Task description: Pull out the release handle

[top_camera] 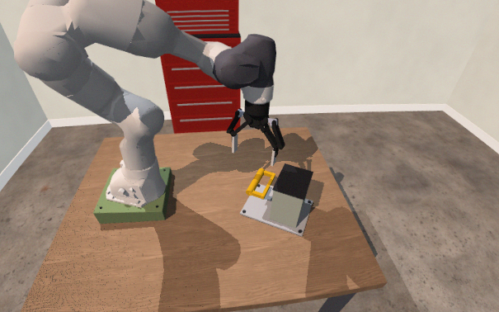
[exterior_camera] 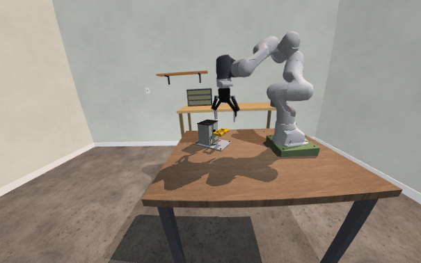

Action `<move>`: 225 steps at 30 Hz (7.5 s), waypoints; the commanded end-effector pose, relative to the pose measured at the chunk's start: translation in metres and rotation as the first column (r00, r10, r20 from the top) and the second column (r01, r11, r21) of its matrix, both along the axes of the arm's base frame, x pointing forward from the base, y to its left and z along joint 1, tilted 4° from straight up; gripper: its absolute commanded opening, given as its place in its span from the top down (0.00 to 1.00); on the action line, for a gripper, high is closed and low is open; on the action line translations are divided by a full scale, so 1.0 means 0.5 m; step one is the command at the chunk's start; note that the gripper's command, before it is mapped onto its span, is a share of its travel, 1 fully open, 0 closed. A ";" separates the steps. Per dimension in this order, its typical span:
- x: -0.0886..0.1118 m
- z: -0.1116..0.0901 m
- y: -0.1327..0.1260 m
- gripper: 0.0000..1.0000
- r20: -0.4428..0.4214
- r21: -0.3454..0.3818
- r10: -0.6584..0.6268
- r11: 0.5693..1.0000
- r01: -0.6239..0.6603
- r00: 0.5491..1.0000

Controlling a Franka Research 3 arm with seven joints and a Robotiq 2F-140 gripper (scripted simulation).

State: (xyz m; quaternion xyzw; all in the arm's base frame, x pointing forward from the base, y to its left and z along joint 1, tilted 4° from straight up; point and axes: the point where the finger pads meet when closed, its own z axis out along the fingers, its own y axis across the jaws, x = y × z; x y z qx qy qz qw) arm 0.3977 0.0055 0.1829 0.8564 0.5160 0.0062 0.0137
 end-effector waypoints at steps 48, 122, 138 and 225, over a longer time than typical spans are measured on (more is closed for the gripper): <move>0.022 -0.008 -0.045 1.00 0.027 0.064 0.062 0.996 -0.064 0.998; 0.023 -0.021 -0.044 0.68 0.027 0.064 0.062 0.996 -0.064 0.998; 0.025 -0.058 -0.043 0.68 0.027 0.064 0.062 0.996 -0.064 0.998; 0.026 -0.102 -0.038 0.68 0.027 0.064 0.062 0.996 -0.064 0.998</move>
